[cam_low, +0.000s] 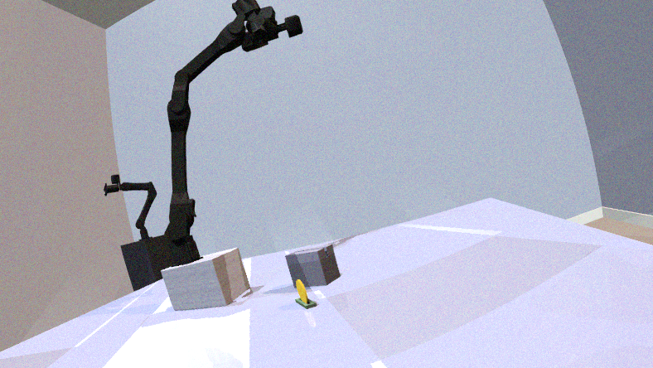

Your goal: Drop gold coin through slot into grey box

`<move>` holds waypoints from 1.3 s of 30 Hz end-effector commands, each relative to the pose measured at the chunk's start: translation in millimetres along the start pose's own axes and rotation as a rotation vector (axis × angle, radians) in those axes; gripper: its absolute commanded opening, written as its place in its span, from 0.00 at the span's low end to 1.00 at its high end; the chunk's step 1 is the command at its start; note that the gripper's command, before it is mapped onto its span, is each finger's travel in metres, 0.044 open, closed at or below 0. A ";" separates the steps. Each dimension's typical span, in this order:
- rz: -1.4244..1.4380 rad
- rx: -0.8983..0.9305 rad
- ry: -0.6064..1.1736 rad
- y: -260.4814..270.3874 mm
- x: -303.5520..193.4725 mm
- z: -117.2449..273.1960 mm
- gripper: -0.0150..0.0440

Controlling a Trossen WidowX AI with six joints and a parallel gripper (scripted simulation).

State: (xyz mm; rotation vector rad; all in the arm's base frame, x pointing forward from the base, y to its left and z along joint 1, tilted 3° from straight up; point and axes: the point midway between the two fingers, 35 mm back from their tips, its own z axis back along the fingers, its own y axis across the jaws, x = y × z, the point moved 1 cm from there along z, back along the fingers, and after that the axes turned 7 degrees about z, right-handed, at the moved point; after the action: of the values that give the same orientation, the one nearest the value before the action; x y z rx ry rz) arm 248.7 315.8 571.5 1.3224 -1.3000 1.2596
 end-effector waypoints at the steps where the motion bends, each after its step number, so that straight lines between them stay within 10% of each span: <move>1: -0.002 -0.003 0.001 -0.7 -0.6 0.2 0.89; 9: -0.147 -0.167 0.076 -39.6 -39.8 15.4 0.53; 25: -0.673 -0.787 0.292 -158.8 -202.3 139.8 0.53; 39: -1.155 -1.346 0.495 -154.3 -352.2 302.5 0.53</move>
State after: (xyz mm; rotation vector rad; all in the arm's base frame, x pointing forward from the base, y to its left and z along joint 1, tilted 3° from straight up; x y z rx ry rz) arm 455.2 107.7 242.4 0.5530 -0.6197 -0.0592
